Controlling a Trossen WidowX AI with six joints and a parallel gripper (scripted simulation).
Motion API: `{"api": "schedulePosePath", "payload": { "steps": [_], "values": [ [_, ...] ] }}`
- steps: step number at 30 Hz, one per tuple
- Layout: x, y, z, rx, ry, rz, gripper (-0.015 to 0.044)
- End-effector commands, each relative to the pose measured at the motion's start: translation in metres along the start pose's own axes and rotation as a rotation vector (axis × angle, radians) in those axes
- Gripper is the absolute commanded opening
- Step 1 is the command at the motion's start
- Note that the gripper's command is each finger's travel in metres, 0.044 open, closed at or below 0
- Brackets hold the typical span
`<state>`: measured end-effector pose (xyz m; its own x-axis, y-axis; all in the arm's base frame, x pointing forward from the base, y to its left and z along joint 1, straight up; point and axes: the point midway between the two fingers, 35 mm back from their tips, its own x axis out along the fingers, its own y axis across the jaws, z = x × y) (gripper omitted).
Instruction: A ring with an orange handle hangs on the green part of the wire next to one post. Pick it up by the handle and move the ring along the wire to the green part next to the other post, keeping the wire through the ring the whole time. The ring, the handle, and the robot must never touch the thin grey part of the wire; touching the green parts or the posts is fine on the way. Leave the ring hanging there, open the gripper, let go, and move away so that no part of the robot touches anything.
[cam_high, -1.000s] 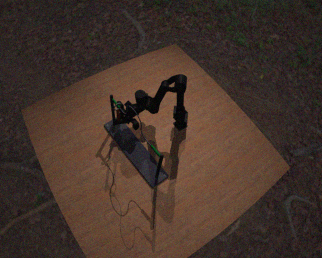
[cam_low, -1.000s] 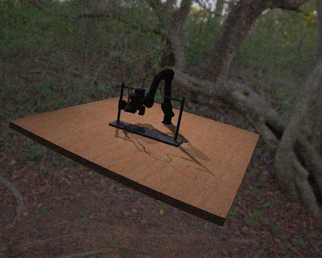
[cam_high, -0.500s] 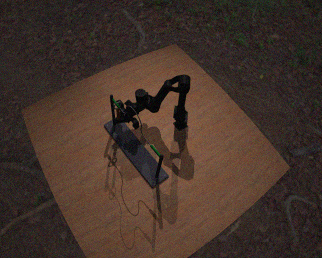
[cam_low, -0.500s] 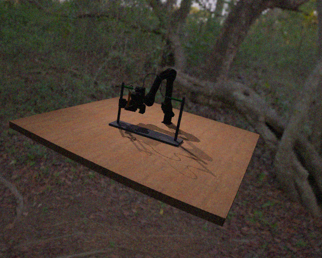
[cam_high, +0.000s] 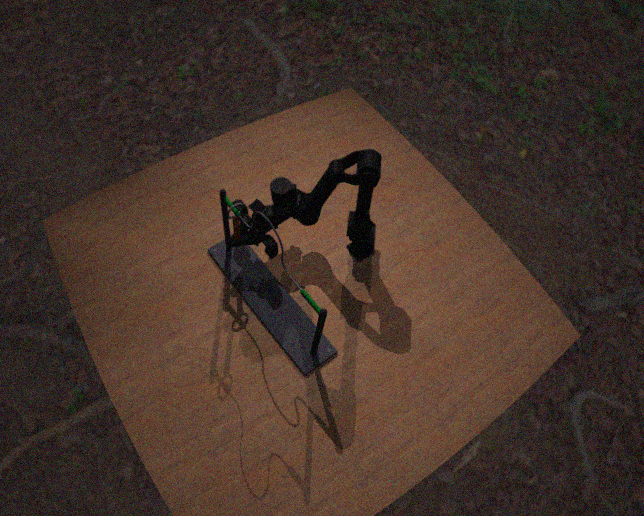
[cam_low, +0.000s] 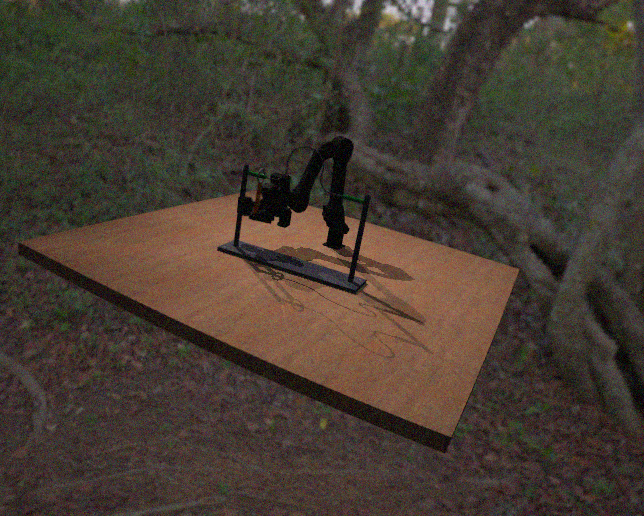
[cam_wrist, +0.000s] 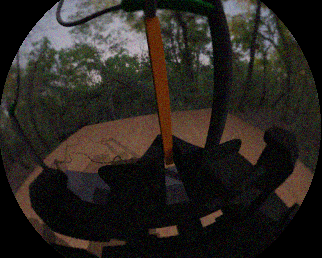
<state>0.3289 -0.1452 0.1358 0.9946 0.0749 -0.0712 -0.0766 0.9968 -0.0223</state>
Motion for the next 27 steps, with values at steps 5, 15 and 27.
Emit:
{"api": "schedulePosePath", "payload": {
  "steps": [5, 15, 27],
  "values": [
    [0.0, 0.006, 0.0, 0.007, 0.0, -0.003, -0.015],
    [0.0, 0.016, 0.0, 0.01, -0.002, -0.004, -0.015],
    [0.0, 0.03, 0.0, 0.024, -0.003, -0.003, -0.015]
  ]
}}
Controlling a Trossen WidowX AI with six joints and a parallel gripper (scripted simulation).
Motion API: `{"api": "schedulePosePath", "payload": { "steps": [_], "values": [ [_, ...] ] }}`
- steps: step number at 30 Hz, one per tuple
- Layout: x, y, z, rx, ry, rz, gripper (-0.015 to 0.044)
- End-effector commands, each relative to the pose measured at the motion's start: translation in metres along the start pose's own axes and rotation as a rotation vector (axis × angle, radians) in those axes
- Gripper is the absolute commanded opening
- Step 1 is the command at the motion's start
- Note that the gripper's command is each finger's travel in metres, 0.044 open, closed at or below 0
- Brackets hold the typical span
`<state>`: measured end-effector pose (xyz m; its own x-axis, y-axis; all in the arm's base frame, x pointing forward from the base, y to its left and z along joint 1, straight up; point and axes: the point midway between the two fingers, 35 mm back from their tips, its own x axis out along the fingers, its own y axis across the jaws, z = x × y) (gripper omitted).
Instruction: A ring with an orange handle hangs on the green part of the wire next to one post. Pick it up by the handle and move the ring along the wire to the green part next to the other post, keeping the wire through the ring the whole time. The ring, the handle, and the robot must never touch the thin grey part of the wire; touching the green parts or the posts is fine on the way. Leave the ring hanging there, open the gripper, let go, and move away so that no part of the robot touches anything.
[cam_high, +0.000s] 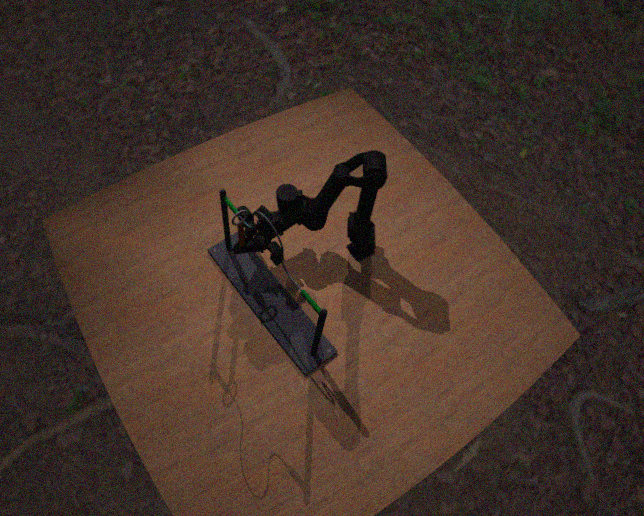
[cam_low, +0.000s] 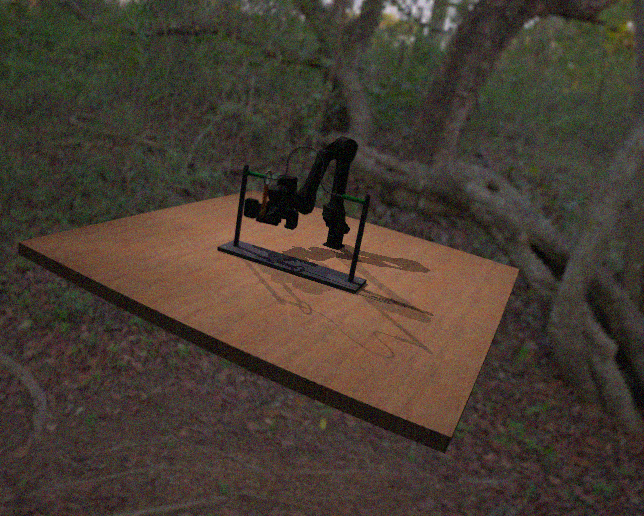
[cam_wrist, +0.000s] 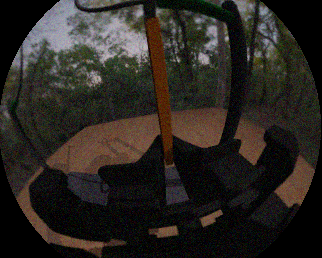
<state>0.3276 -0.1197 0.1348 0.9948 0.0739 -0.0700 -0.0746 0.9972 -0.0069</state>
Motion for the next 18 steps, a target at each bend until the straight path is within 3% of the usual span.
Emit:
{"api": "schedulePosePath", "payload": {
  "steps": [1, 18],
  "values": [
    [-0.001, 0.006, 0.0, 0.011, -0.002, -0.002, -0.015],
    [-0.001, 0.038, 0.002, 0.139, -0.004, 0.008, -0.015]
  ]
}}
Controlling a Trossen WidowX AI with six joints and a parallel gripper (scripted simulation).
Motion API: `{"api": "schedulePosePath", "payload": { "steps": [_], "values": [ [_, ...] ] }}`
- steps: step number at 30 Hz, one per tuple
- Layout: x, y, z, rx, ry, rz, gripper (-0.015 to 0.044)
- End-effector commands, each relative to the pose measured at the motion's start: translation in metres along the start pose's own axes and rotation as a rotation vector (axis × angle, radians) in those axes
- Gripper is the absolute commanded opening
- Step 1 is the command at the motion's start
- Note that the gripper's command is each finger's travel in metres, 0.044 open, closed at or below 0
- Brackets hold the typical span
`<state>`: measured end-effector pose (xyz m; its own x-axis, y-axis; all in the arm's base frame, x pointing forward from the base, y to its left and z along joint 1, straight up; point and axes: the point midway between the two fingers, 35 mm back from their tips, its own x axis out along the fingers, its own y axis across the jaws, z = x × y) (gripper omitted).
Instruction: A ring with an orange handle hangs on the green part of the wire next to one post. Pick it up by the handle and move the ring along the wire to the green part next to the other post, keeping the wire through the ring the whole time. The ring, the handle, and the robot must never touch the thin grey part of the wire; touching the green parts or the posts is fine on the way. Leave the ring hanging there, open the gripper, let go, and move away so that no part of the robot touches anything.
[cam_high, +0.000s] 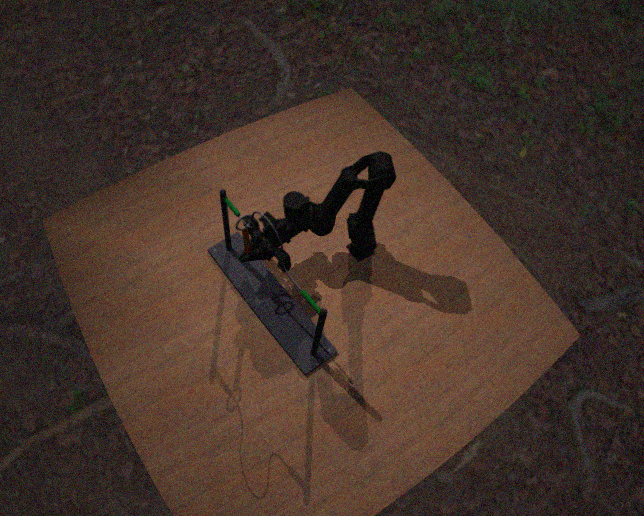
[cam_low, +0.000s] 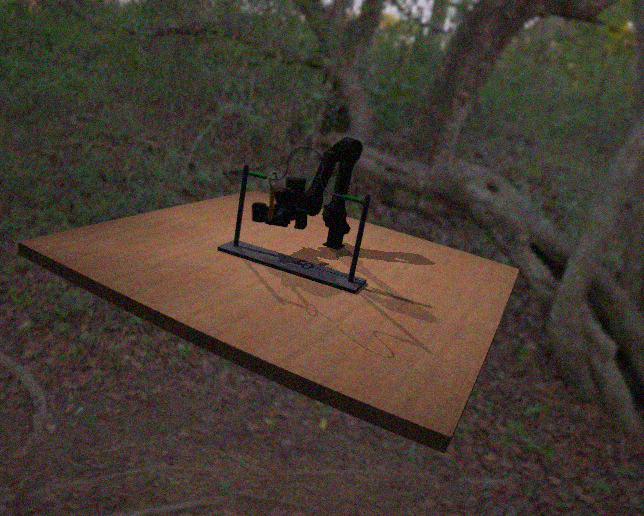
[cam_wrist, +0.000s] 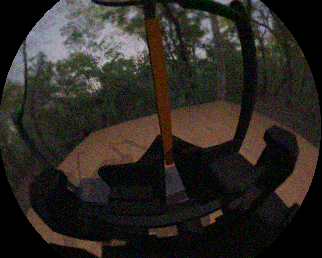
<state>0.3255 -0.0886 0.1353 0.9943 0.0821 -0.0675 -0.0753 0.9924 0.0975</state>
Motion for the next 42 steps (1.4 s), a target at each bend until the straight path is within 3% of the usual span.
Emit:
{"api": "schedulePosePath", "payload": {
  "steps": [1, 21, 42],
  "values": [
    [-0.001, 0.01, 0.0, 0.048, -0.002, 0.001, -0.015],
    [-0.003, 0.072, 0.015, 0.413, 0.01, 0.034, -0.015],
    [-0.038, 0.118, 0.052, 0.768, 0.251, 0.16, -0.015]
  ]
}}
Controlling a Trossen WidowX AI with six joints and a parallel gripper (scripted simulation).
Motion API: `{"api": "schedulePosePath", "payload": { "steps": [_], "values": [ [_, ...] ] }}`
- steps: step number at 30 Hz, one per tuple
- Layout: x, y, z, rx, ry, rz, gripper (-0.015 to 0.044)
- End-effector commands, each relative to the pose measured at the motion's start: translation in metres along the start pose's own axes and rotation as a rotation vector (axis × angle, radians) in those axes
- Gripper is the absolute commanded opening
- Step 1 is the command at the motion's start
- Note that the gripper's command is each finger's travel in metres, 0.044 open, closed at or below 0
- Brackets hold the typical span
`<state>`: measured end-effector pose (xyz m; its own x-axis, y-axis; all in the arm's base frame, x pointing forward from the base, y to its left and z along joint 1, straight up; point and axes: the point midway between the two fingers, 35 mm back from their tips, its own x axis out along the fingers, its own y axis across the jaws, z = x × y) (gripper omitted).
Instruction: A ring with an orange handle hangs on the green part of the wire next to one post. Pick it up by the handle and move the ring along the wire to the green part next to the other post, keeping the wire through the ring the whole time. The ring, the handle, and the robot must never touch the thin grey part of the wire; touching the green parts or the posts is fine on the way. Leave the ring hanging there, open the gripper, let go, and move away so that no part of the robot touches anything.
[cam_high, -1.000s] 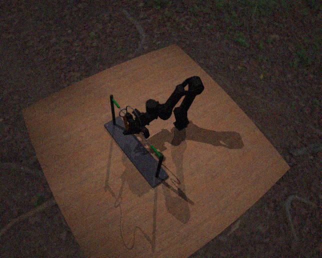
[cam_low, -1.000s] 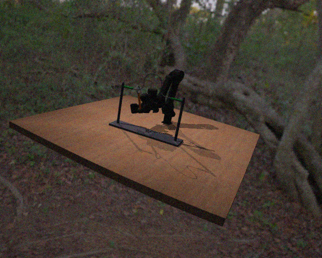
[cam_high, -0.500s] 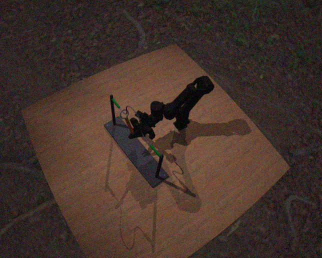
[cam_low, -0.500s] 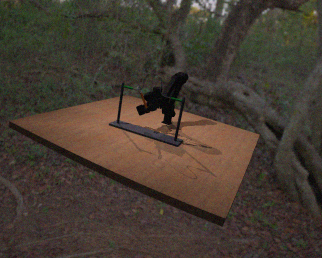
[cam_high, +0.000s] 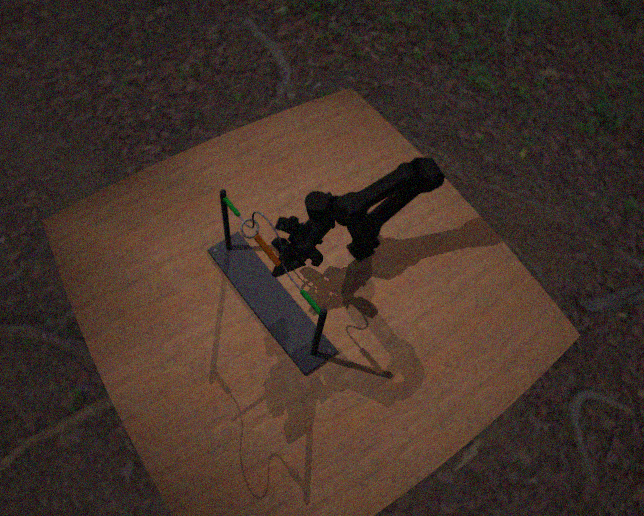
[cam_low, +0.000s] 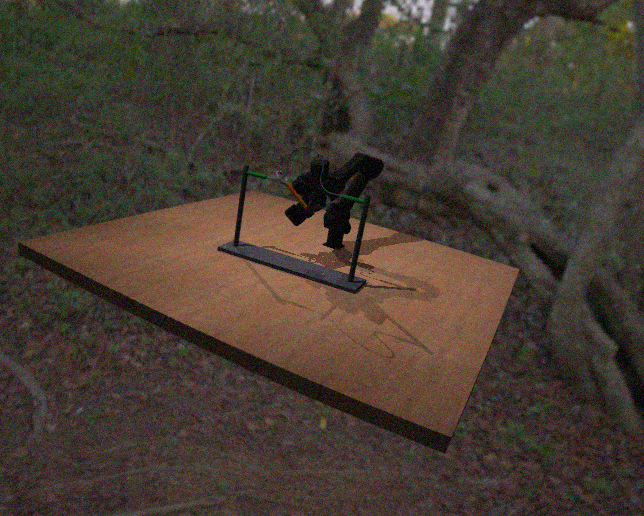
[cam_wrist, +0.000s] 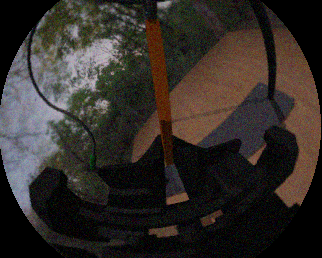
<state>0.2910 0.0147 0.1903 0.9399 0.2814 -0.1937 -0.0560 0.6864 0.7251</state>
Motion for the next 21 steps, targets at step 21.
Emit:
{"api": "schedulePosePath", "payload": {
  "steps": [21],
  "values": [
    [-0.048, 0.079, 0.026, 0.498, 0.297, 0.219, -0.015]
  ]
}}
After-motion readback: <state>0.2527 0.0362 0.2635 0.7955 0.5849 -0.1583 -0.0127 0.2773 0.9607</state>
